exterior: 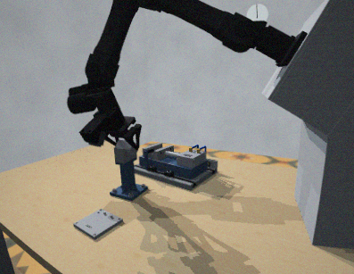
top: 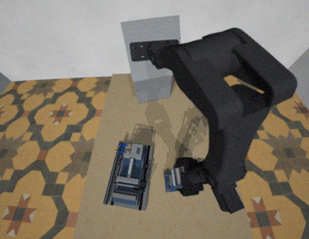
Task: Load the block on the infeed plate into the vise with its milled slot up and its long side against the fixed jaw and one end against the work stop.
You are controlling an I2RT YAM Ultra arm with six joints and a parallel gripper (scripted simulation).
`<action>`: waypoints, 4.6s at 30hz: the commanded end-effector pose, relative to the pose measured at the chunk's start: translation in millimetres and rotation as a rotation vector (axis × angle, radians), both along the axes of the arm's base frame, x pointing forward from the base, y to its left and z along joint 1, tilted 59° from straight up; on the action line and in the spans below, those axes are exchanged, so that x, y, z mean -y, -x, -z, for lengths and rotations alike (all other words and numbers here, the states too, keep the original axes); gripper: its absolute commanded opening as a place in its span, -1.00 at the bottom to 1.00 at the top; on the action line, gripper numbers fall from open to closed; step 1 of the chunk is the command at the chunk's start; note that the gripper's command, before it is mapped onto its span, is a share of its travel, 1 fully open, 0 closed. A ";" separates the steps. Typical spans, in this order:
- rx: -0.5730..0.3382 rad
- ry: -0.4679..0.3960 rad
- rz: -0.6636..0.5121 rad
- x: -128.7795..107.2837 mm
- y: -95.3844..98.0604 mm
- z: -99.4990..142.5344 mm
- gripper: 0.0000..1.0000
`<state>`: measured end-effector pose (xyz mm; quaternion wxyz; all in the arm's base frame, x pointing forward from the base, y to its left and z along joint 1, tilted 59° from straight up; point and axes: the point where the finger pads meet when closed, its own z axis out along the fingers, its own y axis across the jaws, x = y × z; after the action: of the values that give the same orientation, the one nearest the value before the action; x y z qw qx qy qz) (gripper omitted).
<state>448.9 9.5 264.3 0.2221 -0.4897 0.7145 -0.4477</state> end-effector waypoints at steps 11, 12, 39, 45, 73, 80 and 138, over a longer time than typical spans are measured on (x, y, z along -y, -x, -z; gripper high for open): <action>0.023 -0.068 -0.137 -0.8 1.8 -1.1 0.62; 0.024 -0.074 -0.146 -0.8 1.7 -1.1 0.62; 0.051 -0.202 -0.372 -1.0 1.3 0.7 0.62; 0.064 -0.235 -0.432 -1.0 2.1 -1.4 0.62; 0.061 -0.384 -0.656 -0.3 -2.5 13.2 0.62; 0.097 -0.406 -0.726 0.6 -6.1 -2.4 0.62; 0.135 -0.612 -1.057 1.9 -4.7 0.7 0.62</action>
<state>453.2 11.9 253.5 0.5793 -0.6609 0.4695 -0.0843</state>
